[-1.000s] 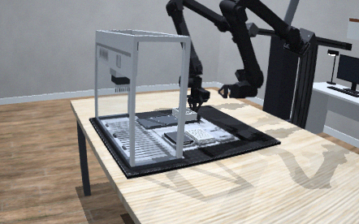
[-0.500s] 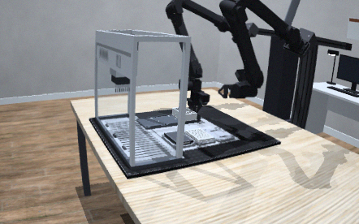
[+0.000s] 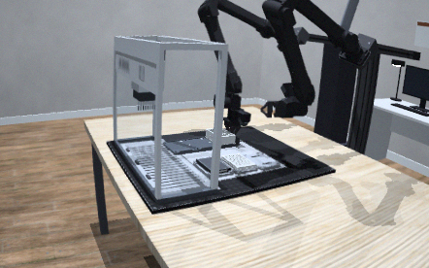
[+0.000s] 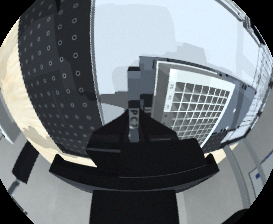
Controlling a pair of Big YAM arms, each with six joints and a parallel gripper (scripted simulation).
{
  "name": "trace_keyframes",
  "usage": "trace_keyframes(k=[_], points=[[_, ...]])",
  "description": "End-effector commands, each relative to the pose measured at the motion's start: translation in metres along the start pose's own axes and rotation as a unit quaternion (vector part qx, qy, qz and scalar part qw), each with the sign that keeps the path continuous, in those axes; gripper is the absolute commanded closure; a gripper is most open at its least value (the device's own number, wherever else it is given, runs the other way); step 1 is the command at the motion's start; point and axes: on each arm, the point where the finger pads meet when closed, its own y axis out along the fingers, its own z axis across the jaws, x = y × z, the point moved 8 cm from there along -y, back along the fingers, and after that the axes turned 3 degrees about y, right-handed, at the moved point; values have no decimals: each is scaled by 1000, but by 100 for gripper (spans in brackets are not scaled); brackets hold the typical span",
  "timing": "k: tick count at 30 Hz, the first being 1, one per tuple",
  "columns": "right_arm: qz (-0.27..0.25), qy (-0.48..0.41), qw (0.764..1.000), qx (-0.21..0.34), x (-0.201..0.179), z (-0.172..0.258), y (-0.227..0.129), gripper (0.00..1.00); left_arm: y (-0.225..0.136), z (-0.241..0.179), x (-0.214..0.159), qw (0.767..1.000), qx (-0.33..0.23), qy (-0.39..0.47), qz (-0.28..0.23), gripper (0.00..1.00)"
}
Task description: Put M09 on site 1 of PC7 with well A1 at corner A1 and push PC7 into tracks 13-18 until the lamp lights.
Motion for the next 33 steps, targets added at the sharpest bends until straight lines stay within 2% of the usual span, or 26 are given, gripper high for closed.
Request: trace_keyframes(k=[1, 23, 33], points=[[-5, -9, 1000, 7, 3, 25, 1, 95, -4, -7, 10, 1000, -6, -2, -8, 0], [-6, -5, 1000, 7, 2, 64, 0, 95, -4, -7, 10, 1000, -6, -2, -8, 0], [-6, -5, 1000, 7, 2, 68, 0, 95, -4, -7, 10, 1000, -6, -2, -8, 0]])
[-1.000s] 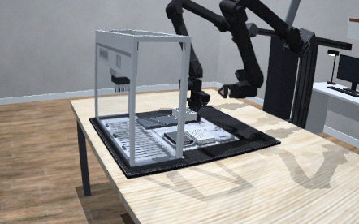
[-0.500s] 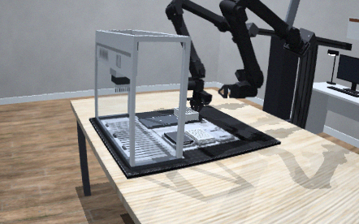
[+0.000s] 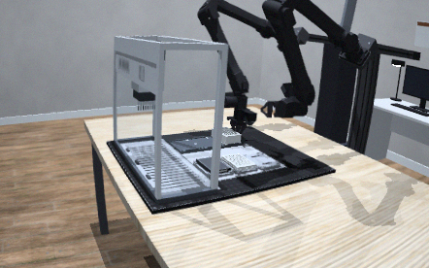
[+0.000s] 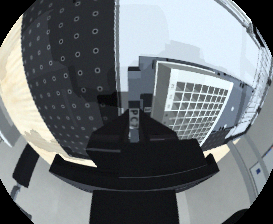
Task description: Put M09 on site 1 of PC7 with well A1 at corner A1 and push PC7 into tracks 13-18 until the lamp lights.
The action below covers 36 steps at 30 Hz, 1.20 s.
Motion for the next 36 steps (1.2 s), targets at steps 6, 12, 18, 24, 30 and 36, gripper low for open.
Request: trace_keyframes(k=[6, 12, 18, 24, 30, 36], points=[[-5, -11, 1000, 24, 4, 39, -2, 95, -4, -7, 10, 1000, -6, -2, -8, 0], [-5, -10, 1000, 24, 4, 40, -2, 95, -4, -7, 10, 1000, -6, -2, -8, 0], [-4, -6, 1000, 15, 4, 4, -2, 95, -4, -7, 10, 1000, -6, -2, -8, 0], [-4, -5, 1000, 15, 4, -3, -1, 95, -4, -7, 10, 1000, -6, -2, -8, 0], [-4, -5, 1000, 15, 4, -3, -1, 95, -4, -7, 10, 1000, -6, -2, -8, 0], [-9, 3, 1000, 8, 16, -19, -6, 95, -4, -7, 10, 1000, -6, -2, -8, 0]])
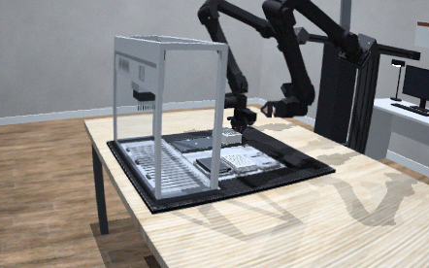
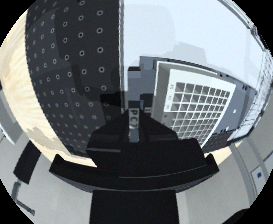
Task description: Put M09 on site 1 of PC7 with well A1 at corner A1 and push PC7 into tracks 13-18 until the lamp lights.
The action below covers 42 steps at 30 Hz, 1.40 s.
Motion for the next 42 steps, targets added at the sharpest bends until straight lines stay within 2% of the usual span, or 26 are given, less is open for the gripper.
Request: trace_keyframes(k=[1, 12, 16, 22, 29, 31, 42], points=[[-11, -1, 1000, -11, 16, -20, -7, 95, -4, -7, 10, 1000, -6, -2, -8, 0], [-12, -3, 1000, -5, 17, -14, -4, 95, -4, -7, 10, 1000, -6, -2, -8, 0], [-11, 10, 1000, -11, 21, -32, -8, 95, -4, -7, 10, 1000, -6, -2, -8, 0], [-12, 6, 1000, -10, 21, -31, -8, 95, -4, -7, 10, 1000, -6, -2, -8, 0], [-6, 8, 1000, -3, 14, -25, -2, 95, -4, -7, 10, 1000, -6, -2, -8, 0], [-2, 5, 1000, -2, 1, -18, -1, 95, -4, -7, 10, 1000, -6, -2, -8, 0], [-2, 6, 1000, -6, 1, -19, -1, 95, -4, -7, 10, 1000, -6, -2, -8, 0]])
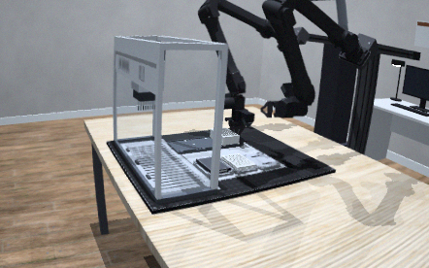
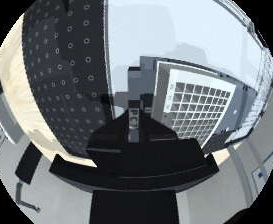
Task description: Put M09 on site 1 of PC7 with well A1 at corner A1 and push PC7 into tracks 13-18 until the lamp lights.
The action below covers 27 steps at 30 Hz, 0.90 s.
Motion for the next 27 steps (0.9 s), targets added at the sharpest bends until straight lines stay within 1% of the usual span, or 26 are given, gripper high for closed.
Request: trace_keyframes(k=[1, 4, 7, 27], points=[[-1, -2, 1000, -9, -8, -3, -1, 95, -4, -7, 10, 1000, -6, -3, -8, 0], [-1, -2, 1000, -10, -8, -3, -1, 95, -4, -7, 10, 1000, -6, -3, -8, 0], [0, -8, 1000, 3, -13, 14, 3, 95, -4, -7, 10, 1000, -6, -3, -8, 0], [1, -8, 1000, 4, -16, 19, 3, 95, -4, -7, 10, 1000, -6, -3, -8, 0]])
